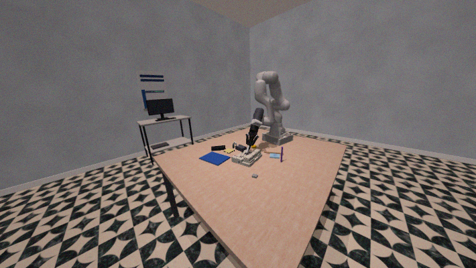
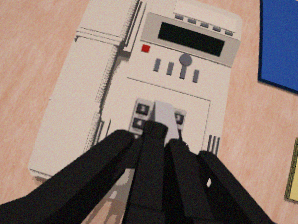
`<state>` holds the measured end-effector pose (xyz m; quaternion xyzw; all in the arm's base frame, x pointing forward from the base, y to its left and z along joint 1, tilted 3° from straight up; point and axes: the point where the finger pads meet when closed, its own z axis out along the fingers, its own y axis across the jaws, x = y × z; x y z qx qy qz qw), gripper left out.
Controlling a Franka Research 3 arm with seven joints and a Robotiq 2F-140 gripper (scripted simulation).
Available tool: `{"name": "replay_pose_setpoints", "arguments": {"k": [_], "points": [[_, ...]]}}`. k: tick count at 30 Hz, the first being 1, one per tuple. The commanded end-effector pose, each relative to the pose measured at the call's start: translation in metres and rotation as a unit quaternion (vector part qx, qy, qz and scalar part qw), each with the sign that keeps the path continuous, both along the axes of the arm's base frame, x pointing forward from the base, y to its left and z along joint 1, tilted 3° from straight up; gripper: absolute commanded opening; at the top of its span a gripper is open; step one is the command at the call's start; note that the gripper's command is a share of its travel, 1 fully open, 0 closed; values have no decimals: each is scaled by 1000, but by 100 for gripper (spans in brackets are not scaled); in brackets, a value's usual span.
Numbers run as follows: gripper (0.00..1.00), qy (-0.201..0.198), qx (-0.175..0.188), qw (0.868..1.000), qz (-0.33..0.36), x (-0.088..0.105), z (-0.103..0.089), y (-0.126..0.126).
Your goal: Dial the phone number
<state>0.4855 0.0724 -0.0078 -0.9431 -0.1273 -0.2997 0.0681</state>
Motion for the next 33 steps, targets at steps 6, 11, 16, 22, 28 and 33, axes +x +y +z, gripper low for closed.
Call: {"name": "replay_pose_setpoints", "arguments": {"k": [6, 11, 16, 22, 28, 33], "points": [[0, -3, -2, 1000, 1, 2, 0, -1], [0, -3, -2, 1000, 1, 2, -1, -1], [0, -3, -2, 1000, 1, 2, -1, -1], [0, -3, -1, 1000, 1, 2, 1, -1], [0, -3, -1, 1000, 1, 2, 6, -1], [0, -3, -1, 1000, 1, 2, 8, -1]]}}
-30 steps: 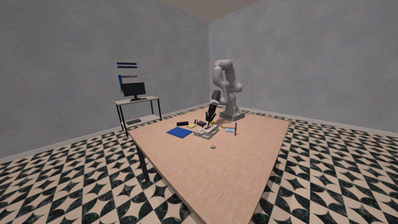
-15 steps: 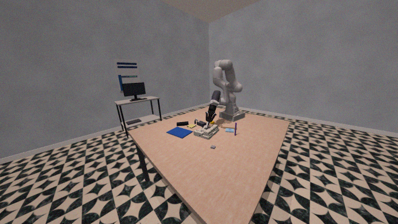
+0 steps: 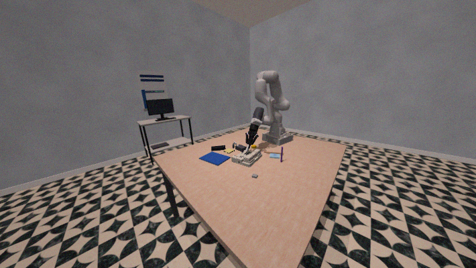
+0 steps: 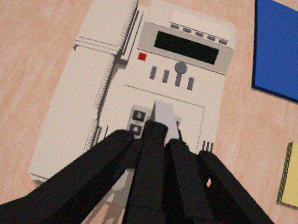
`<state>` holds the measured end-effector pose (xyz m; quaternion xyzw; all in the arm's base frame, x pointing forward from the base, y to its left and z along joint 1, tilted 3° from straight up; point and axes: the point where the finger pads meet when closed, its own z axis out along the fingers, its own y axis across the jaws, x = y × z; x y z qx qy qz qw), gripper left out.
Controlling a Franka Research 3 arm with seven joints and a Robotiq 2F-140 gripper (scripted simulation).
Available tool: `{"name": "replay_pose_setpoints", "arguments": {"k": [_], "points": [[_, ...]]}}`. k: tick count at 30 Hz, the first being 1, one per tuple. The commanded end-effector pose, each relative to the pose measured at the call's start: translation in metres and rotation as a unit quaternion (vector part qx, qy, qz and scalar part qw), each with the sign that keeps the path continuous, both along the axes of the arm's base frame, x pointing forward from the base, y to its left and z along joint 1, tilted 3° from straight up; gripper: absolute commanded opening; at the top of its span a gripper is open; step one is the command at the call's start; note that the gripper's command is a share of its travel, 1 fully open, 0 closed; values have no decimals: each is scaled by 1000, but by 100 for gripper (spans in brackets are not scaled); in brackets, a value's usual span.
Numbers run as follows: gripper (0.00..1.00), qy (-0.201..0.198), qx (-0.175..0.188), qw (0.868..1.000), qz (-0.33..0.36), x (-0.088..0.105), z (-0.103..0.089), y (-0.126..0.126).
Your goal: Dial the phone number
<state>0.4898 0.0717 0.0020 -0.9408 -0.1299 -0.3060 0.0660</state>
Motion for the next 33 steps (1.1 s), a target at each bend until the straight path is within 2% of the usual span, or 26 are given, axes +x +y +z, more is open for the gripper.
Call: {"name": "replay_pose_setpoints", "arguments": {"k": [1, 20, 33], "points": [[0, 4, 0, 1000, -1, -3, -1, 0], [0, 4, 0, 1000, -1, -20, -1, 11], [0, 4, 0, 1000, -1, -21, -3, 12]]}}
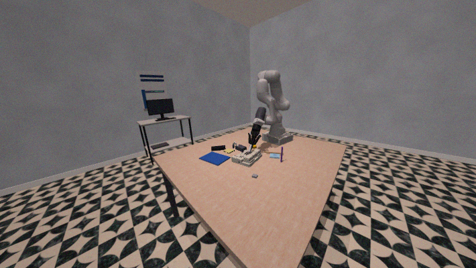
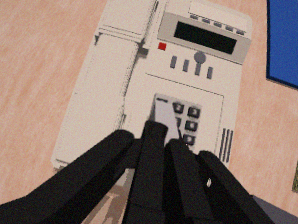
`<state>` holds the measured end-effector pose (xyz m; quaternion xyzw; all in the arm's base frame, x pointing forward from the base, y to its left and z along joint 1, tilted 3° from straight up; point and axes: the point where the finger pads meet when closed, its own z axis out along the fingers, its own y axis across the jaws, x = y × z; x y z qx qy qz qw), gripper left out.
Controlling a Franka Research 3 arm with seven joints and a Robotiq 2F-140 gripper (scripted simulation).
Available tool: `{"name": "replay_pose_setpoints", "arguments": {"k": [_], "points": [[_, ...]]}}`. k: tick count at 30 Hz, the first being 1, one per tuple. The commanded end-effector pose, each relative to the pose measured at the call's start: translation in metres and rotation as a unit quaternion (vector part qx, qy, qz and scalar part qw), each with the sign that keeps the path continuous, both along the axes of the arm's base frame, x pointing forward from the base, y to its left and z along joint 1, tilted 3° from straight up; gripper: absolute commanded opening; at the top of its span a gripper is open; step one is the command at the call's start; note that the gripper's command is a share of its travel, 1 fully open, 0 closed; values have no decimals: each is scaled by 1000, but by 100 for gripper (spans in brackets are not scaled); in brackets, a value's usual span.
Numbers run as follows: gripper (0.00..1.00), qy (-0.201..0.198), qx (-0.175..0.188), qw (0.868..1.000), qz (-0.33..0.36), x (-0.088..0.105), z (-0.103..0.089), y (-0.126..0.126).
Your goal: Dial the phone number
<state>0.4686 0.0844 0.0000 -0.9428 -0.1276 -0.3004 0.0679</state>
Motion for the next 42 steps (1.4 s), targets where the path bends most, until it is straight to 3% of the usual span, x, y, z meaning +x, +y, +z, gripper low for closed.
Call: {"name": "replay_pose_setpoints", "arguments": {"k": [1, 42], "points": [[0, -2, -1, 1000, 1, 0, -1, -1], [0, -2, -1, 1000, 1, 0, -8, 0]]}}
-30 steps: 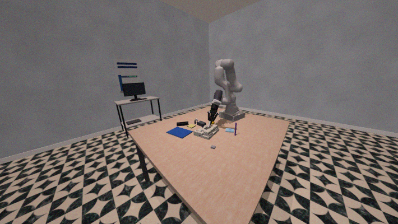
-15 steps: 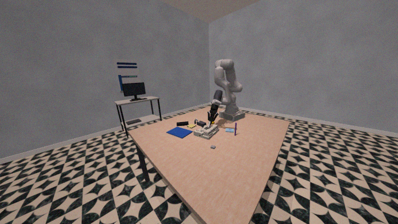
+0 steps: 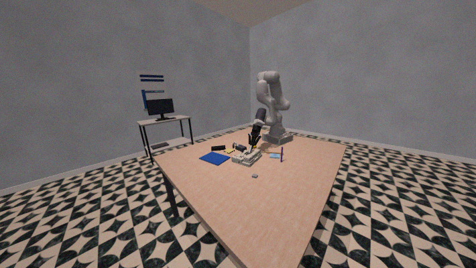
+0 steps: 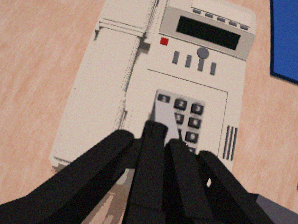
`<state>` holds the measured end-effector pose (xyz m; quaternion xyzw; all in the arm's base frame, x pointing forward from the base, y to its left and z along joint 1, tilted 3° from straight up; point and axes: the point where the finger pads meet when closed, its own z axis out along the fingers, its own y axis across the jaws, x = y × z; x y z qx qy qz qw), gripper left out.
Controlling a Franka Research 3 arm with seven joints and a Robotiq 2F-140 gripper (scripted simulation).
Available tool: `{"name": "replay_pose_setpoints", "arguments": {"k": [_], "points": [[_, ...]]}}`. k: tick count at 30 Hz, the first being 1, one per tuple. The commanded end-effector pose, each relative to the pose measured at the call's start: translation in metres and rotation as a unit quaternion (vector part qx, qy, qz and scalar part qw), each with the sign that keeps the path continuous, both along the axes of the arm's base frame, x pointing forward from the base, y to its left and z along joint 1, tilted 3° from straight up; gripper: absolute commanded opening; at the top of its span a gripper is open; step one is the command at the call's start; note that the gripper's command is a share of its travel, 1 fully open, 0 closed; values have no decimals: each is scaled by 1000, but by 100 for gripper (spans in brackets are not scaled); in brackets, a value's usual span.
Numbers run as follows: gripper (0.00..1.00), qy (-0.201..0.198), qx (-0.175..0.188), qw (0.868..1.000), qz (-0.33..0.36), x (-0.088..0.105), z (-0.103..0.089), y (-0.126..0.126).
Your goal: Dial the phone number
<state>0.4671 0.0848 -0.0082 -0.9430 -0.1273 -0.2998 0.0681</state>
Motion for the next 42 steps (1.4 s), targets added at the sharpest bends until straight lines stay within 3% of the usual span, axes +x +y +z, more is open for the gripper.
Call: {"name": "replay_pose_setpoints", "arguments": {"k": [1, 42], "points": [[0, -3, -2, 1000, 1, 2, 0, -1], [0, -3, -2, 1000, 1, 2, 10, -1]]}}
